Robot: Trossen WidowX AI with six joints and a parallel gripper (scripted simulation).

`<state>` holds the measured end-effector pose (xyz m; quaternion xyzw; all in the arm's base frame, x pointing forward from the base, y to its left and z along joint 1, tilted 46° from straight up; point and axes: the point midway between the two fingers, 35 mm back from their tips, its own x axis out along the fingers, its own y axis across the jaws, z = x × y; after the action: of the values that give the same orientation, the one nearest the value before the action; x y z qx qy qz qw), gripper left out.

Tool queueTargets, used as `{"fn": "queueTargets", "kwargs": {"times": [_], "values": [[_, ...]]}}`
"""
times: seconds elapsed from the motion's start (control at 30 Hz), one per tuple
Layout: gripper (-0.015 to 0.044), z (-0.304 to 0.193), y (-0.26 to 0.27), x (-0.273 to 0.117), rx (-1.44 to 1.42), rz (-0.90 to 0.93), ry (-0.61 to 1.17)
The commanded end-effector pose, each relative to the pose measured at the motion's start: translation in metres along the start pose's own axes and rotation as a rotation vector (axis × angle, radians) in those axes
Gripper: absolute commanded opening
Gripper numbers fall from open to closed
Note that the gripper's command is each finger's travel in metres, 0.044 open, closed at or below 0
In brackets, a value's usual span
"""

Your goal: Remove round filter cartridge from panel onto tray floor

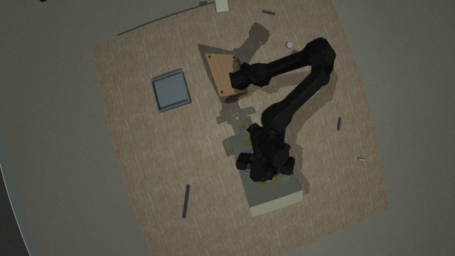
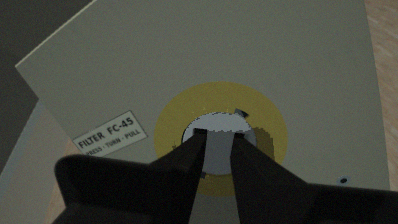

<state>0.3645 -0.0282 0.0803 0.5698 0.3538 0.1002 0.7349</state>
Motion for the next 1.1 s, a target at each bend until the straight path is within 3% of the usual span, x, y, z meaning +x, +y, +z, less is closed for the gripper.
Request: {"fn": "queueTargets", "kwargs": {"times": [0.0, 1.07], "values": [[0.0000, -0.0002, 0.0004, 0.0043, -0.158, -0.007, -0.001], [0.0000, -0.0002, 0.0003, 0.0034, -1.274, -0.007, 0.003]]}}
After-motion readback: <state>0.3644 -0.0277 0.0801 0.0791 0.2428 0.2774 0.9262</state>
